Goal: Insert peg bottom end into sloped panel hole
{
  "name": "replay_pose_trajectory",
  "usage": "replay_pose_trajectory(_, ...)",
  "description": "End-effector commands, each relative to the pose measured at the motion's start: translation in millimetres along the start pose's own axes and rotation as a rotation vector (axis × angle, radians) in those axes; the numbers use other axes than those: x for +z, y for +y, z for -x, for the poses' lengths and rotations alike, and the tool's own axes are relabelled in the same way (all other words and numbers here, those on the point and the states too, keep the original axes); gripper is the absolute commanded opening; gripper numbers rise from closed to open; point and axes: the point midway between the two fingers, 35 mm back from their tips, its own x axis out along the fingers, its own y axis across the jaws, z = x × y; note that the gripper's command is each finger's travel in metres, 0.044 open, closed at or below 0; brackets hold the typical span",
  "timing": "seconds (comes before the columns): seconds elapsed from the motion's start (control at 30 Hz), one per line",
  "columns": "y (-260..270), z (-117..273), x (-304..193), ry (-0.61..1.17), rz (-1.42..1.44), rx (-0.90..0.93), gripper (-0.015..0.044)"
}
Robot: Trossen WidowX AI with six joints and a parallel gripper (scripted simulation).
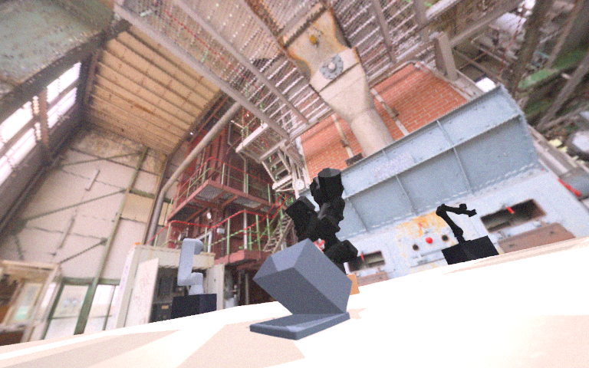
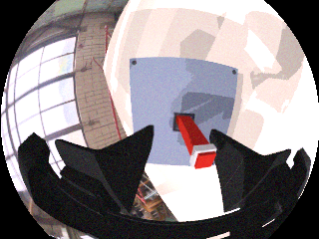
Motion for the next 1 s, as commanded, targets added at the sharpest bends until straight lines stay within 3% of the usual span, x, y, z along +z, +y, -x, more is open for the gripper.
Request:
replay_pose_trajectory(0.0,0.2,1.1,-0.2,0.0,0.0,0.0,0.0368)
replay_pose_trajectory(0.1,0.3,4.5,-0.6,0.0,0.001,-0.001,0.044)
replay_pose_trajectory(0.97,-1.7,53.3,-4.8,0.001,0.006,-0.01,0.044)
